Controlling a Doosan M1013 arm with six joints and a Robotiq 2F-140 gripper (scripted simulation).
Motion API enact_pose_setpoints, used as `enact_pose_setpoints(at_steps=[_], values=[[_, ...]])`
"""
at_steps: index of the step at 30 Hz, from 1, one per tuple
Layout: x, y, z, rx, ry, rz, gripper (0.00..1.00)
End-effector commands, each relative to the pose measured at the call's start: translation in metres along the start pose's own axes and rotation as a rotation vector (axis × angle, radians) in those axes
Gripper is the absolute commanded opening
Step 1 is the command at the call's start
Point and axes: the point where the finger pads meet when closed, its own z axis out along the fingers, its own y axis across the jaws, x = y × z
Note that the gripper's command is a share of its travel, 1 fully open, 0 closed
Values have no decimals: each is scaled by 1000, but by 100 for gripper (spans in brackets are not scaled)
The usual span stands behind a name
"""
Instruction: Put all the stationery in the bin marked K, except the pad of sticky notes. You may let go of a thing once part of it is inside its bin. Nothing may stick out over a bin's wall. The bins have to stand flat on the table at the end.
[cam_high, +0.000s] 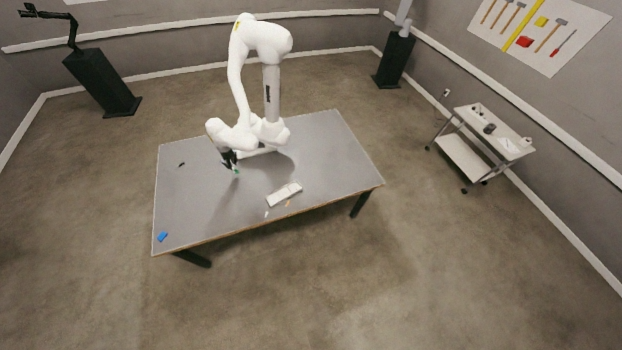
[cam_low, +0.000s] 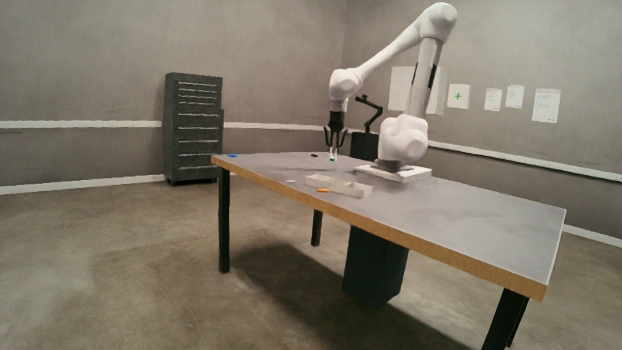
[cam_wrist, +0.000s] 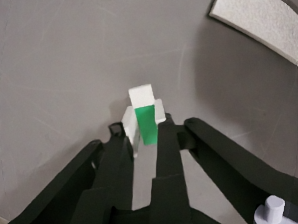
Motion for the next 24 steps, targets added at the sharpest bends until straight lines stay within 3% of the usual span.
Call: enact_pose_setpoints(at_steps=[1,24], values=[[-20,5,0,0,2,1,20],[-143,35,0,0,2,1,20]])
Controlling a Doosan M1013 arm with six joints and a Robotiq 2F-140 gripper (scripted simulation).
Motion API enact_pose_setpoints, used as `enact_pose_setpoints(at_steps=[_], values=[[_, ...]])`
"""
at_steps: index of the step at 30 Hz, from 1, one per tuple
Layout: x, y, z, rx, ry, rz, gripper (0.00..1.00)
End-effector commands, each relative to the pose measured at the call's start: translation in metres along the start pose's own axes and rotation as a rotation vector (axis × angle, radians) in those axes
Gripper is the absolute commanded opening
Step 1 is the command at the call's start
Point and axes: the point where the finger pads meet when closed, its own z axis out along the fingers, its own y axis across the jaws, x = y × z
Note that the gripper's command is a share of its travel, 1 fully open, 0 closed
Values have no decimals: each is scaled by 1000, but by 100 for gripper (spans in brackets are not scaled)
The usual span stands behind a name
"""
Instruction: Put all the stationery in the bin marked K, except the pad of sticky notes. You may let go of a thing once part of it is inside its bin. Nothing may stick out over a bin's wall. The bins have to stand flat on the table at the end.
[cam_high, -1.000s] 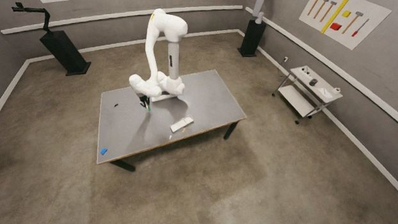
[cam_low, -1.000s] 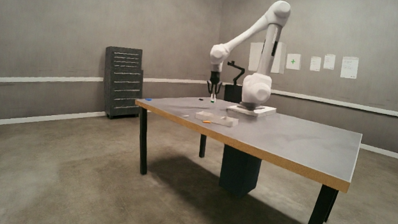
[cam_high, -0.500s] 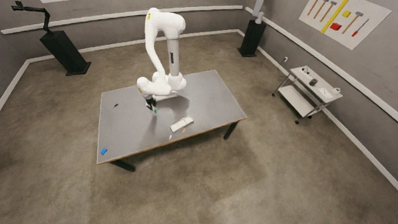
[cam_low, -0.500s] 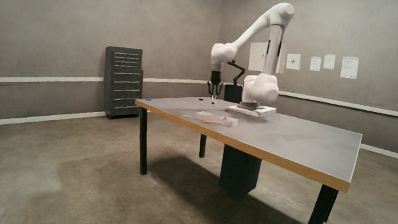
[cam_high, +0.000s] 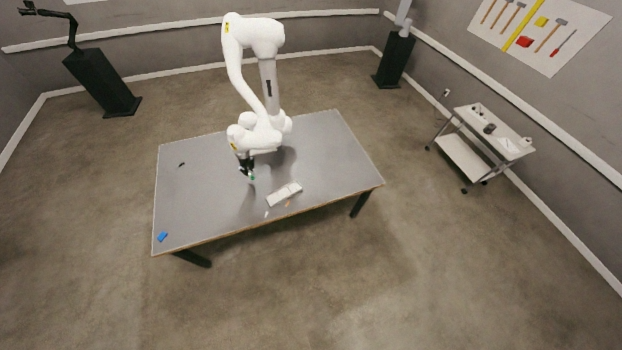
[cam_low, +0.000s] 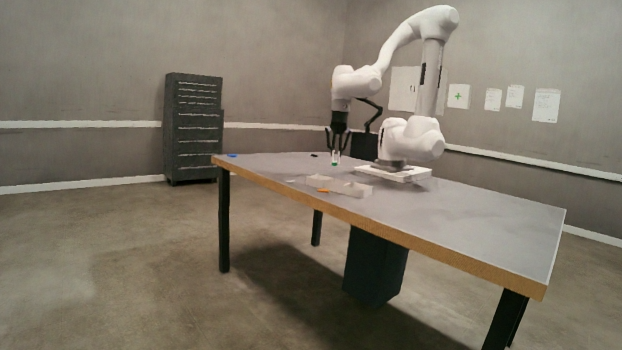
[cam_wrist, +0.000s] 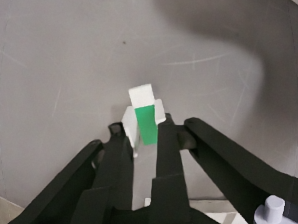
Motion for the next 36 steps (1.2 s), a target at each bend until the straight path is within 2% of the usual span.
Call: enact_pose_setpoints(at_steps=[1,5,20,22,30,36], values=[[-20,5,0,1,2,1,20],[-32,8,0,1,2,1,20],[-119,29,0,1,2,1,20],[-119,29,0,1,2,1,20],[-166,41,1,1,2,1,20],[-201,49,1,1,2,-269,20]])
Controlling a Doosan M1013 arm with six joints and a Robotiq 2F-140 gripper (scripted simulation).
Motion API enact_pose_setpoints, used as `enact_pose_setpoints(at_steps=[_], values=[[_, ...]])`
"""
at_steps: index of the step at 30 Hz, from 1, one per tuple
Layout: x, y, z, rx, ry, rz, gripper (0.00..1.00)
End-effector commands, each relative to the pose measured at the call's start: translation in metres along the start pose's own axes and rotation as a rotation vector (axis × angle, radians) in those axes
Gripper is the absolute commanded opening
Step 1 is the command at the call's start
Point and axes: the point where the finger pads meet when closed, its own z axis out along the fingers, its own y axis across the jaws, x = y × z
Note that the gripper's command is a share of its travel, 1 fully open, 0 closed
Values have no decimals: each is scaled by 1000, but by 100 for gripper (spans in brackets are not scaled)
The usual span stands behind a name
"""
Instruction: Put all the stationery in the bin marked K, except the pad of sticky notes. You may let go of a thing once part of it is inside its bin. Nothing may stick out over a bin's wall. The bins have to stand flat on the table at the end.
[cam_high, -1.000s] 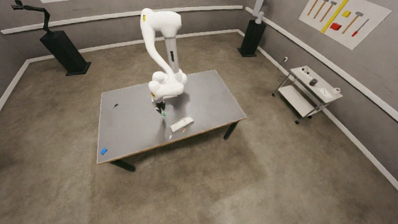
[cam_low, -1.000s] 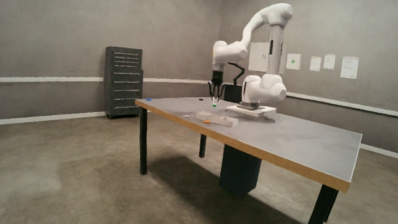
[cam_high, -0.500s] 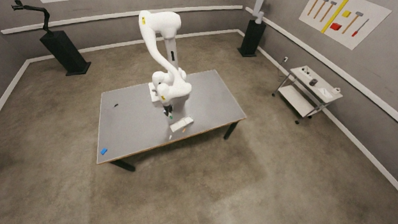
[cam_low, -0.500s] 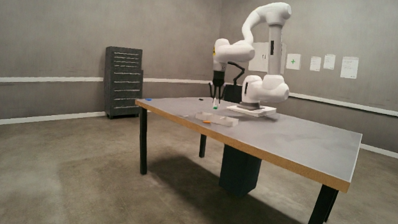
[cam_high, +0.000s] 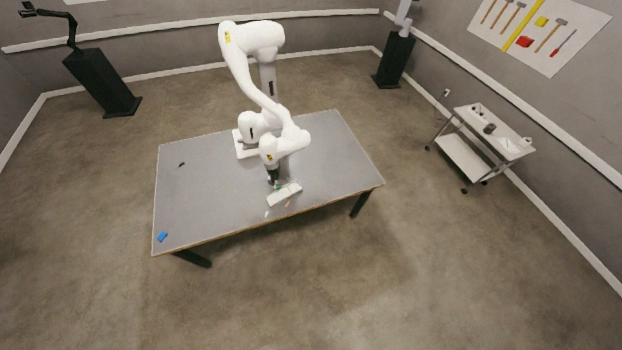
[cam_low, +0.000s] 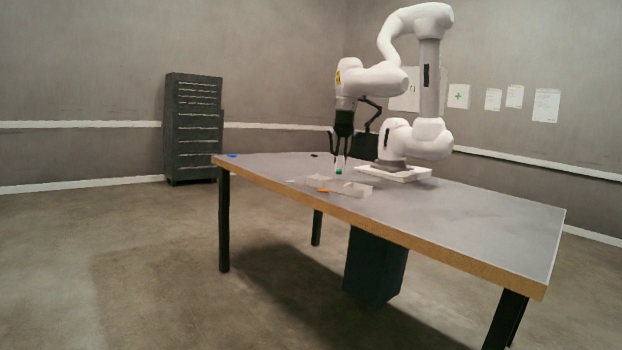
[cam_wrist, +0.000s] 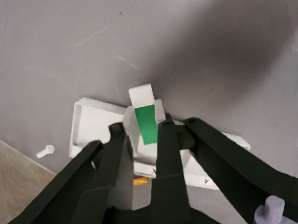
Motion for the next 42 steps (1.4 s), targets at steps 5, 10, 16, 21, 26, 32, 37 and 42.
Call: enact_pose_setpoints(at_steps=[5,10,16,21,26,32,37,42], values=[[-33,2,0,-5,-3,-292,20],[-60,5,0,-3,-3,-491,20],[-60,5,0,0,-1,-739,20],[-60,5,0,0,-1,-934,20],[-60,5,0,-4,-5,-1071,20],[-60,5,0,-4,-5,-1071,20],[-60,5,0,-4,-5,-1071,20],[-60,5,0,-4,-5,-1071,20]])
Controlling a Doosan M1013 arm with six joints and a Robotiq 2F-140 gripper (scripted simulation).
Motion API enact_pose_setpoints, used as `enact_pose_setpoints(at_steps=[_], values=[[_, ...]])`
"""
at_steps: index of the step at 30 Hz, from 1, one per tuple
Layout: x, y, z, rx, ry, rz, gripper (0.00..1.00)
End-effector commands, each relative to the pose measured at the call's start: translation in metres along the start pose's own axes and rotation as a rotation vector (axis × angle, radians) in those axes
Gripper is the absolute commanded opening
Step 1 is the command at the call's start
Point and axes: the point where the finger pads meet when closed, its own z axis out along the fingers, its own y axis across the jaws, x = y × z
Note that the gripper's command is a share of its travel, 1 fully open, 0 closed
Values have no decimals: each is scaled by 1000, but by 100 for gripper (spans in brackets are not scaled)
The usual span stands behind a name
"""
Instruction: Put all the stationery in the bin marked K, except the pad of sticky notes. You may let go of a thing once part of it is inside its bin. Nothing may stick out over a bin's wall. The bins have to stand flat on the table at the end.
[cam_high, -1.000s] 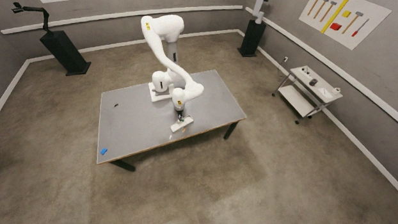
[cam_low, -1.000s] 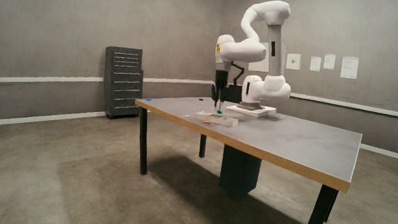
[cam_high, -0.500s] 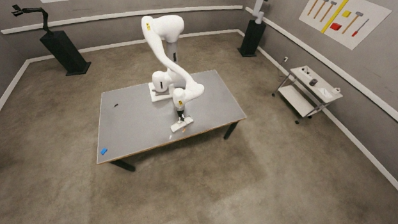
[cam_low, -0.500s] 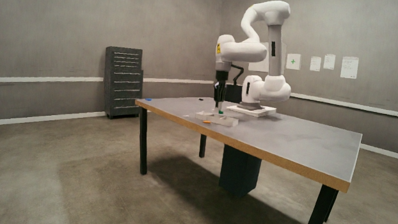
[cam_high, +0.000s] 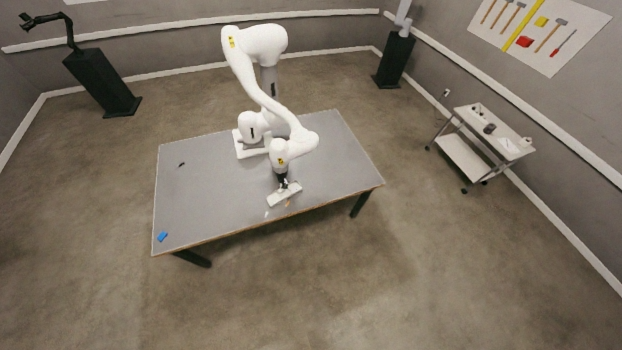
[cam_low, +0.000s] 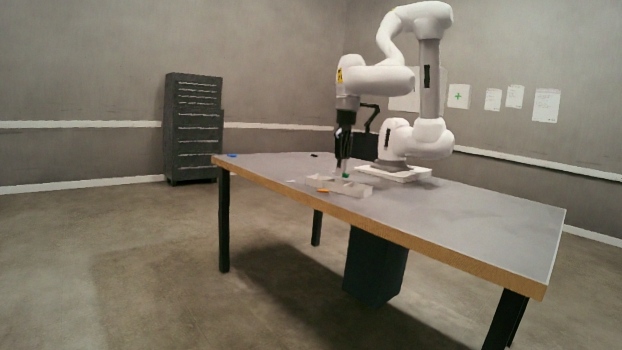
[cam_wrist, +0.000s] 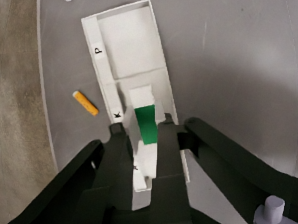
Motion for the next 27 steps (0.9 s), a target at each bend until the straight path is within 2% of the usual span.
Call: enact_pose_setpoints(at_steps=[1,21,27], values=[[0,0,2,0,0,0,20],[0,0,37,0,0,0,20],[0,0,37,0,0,0,20]])
